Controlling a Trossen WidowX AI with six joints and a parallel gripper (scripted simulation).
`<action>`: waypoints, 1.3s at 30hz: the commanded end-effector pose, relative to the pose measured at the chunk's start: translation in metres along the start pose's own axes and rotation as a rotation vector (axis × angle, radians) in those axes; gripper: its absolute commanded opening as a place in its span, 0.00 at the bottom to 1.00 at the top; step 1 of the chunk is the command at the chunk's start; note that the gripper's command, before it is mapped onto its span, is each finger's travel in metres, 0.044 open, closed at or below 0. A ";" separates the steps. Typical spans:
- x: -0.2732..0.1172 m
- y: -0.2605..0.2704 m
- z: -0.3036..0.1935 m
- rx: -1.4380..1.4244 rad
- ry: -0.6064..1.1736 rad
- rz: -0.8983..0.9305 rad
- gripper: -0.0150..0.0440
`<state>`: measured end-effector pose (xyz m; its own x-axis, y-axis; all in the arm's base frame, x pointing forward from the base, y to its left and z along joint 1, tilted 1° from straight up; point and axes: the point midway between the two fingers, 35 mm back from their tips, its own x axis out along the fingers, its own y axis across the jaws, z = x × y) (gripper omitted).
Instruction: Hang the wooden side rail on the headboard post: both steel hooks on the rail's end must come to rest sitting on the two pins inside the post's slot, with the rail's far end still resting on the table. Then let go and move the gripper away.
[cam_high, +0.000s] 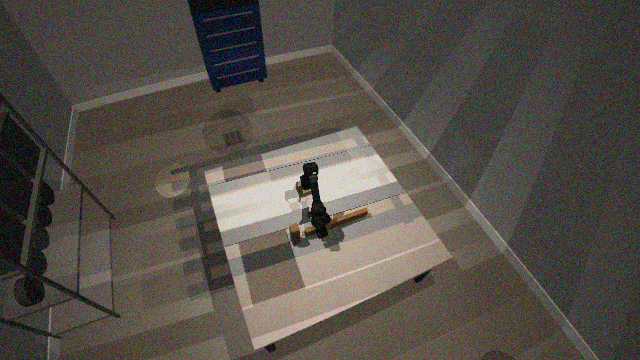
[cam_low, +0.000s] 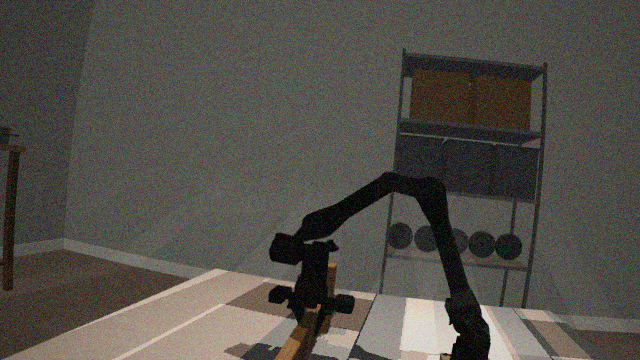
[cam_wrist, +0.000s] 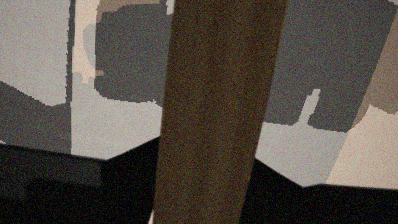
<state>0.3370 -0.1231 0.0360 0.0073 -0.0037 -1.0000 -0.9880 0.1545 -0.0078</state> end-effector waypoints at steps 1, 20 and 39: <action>-0.003 -0.002 -0.001 -0.003 0.003 -0.012 0.25; -0.001 -0.001 -0.003 -0.003 0.003 -0.012 0.25; -0.002 -0.001 -0.005 -0.003 0.004 -0.012 0.25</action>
<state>0.3358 -0.1271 0.0353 0.0119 -0.0032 -0.9999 -0.9878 0.1552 -0.0123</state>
